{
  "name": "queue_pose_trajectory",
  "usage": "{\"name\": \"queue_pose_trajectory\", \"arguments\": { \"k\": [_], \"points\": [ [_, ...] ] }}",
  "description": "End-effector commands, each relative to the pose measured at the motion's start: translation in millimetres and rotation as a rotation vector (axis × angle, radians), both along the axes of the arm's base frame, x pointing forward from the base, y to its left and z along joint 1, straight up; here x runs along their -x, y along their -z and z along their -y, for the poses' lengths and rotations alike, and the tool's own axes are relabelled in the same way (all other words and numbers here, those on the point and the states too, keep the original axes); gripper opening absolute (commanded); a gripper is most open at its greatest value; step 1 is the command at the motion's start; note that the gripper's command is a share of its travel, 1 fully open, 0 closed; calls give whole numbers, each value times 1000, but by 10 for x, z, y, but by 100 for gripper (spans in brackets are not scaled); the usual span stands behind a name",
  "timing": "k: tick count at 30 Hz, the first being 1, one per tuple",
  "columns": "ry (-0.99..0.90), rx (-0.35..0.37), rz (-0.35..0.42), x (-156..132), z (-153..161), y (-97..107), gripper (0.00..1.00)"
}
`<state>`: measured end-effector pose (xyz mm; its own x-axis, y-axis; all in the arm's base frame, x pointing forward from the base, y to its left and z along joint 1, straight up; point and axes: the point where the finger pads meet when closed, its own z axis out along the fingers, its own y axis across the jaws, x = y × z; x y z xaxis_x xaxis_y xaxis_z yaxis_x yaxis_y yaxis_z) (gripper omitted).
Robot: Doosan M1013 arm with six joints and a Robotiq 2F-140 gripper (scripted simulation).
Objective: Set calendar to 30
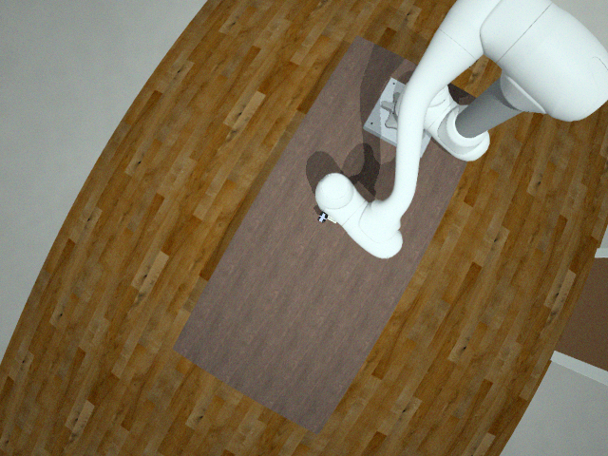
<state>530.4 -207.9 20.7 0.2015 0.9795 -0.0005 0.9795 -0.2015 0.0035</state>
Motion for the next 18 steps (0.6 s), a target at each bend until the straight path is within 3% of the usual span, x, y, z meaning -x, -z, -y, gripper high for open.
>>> {"name": "queue_pose_trajectory", "arguments": {
  "k": [1, 7, 18],
  "points": [
    [0, 0, 0, 0, 0, -1, 35],
    [0, 0, 0, 0, 0, -71, 35],
    [0, 0, 0, 1, -1, -480, 35]
  ]
}}
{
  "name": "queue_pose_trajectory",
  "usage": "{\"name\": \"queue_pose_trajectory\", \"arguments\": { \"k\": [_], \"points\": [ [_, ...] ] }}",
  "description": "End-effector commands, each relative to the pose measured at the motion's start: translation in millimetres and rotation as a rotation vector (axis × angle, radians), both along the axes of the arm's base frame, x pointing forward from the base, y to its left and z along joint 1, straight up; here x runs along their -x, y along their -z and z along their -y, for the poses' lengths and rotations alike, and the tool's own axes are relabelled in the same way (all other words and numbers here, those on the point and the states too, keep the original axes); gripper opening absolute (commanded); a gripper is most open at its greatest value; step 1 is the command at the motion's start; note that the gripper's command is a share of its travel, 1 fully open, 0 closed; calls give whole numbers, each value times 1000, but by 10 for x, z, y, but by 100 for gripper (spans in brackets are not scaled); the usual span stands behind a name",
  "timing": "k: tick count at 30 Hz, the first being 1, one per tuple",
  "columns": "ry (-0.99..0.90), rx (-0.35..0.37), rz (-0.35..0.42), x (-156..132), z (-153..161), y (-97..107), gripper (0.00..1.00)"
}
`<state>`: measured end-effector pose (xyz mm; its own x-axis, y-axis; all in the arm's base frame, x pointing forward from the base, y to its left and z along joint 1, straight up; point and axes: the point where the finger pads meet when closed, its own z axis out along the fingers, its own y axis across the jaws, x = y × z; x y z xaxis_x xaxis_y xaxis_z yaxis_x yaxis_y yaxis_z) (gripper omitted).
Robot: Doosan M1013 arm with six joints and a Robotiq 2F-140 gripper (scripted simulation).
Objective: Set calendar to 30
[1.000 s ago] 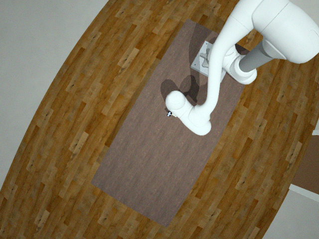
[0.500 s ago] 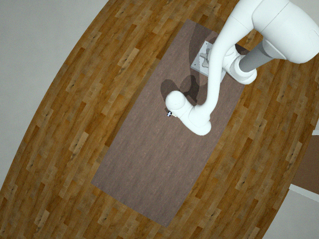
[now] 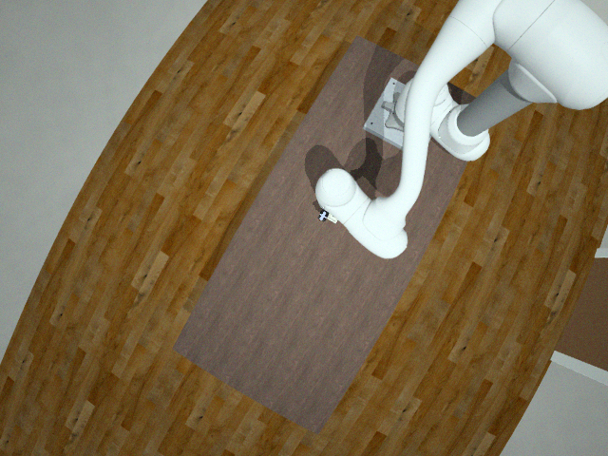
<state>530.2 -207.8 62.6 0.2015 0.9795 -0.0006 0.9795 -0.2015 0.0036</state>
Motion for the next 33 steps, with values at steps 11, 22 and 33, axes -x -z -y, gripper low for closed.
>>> {"name": "queue_pose_trajectory", "arguments": {
  "k": [11, 22, 33],
  "points": [
    [0, 0, 0, 1, -1, -473, 35],
    [0, 0, 0, 1, -1, -482, 100],
    [0, 0, 0, 1, -1, -482, 100]
  ]
}}
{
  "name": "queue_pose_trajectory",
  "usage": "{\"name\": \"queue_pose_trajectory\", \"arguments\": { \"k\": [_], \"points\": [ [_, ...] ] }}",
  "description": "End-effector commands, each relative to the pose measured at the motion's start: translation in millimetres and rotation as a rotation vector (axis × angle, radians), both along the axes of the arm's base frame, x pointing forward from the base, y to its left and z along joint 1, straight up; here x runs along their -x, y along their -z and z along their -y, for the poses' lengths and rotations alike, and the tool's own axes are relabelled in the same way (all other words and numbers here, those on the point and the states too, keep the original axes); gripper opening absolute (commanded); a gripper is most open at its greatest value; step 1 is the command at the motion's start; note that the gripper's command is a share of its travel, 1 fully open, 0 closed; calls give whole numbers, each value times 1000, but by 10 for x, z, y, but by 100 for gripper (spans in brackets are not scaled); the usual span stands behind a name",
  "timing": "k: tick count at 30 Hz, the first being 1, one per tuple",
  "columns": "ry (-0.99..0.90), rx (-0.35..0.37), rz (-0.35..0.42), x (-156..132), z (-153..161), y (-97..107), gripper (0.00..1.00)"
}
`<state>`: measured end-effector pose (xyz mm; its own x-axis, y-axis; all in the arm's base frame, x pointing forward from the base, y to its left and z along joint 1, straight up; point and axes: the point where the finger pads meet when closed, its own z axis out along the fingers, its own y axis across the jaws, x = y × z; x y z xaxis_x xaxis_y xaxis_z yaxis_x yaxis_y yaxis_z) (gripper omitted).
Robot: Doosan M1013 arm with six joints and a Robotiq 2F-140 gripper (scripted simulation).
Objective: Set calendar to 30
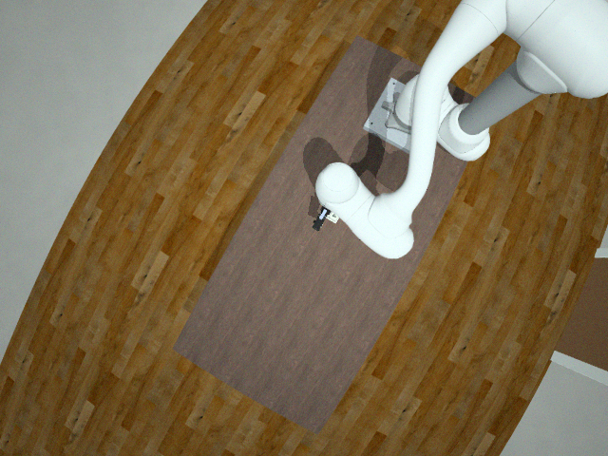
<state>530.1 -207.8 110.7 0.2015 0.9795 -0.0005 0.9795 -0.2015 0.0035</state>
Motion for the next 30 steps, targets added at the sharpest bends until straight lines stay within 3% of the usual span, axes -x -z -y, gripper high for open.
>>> {"name": "queue_pose_trajectory", "arguments": {
  "k": [1, 17, 30],
  "points": [
    [0, 0, 0, 0, 0, -1, 100],
    [0, 0, 0, 1, 0, -181, 100],
    [0, 0, 0, 2, -1, -550, 100]
  ]
}}
